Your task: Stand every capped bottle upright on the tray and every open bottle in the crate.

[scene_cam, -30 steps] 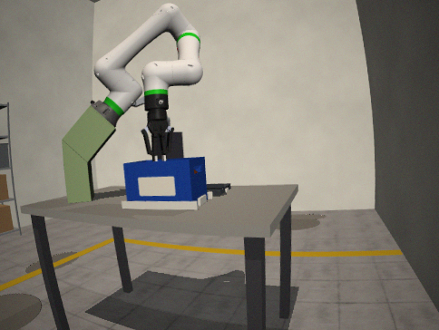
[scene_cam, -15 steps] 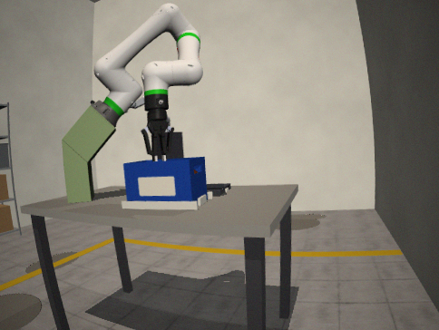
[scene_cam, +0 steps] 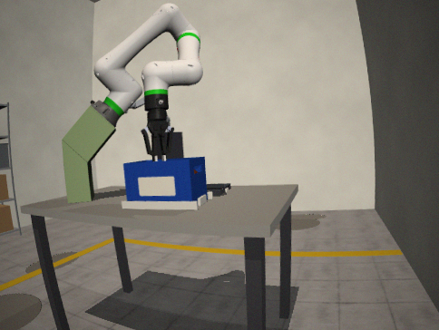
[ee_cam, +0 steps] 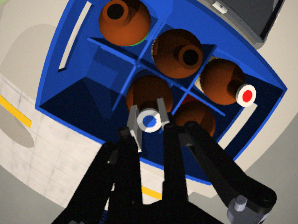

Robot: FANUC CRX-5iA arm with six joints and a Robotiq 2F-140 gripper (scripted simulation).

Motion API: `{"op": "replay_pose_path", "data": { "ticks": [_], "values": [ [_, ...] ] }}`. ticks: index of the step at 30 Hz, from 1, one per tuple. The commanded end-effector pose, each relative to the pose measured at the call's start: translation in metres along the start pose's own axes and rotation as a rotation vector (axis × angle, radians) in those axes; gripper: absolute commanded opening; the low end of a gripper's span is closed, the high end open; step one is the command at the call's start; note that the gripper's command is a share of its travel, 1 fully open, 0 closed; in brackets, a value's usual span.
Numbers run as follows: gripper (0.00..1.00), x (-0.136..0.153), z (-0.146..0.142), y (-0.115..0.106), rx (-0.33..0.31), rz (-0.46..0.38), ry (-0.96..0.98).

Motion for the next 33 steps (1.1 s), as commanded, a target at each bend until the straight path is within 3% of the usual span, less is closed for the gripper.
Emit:
{"op": "replay_pose_path", "data": {
  "ticks": [1,33],
  "values": [
    [0.00,0.000,0.000,-0.003,0.000,0.000,0.000],
    [0.00,0.000,0.000,-0.099,0.000,0.000,0.000]
  ]
}}
Point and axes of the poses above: the point where the finger pads meet when closed, its own y axis out along the fingers, its own z axis across the jaws, x = y × z, the point moved 6 cm from there along -y, back along the fingers, and after that the axes turned 14 degrees about -y, right-handed, at the moved point
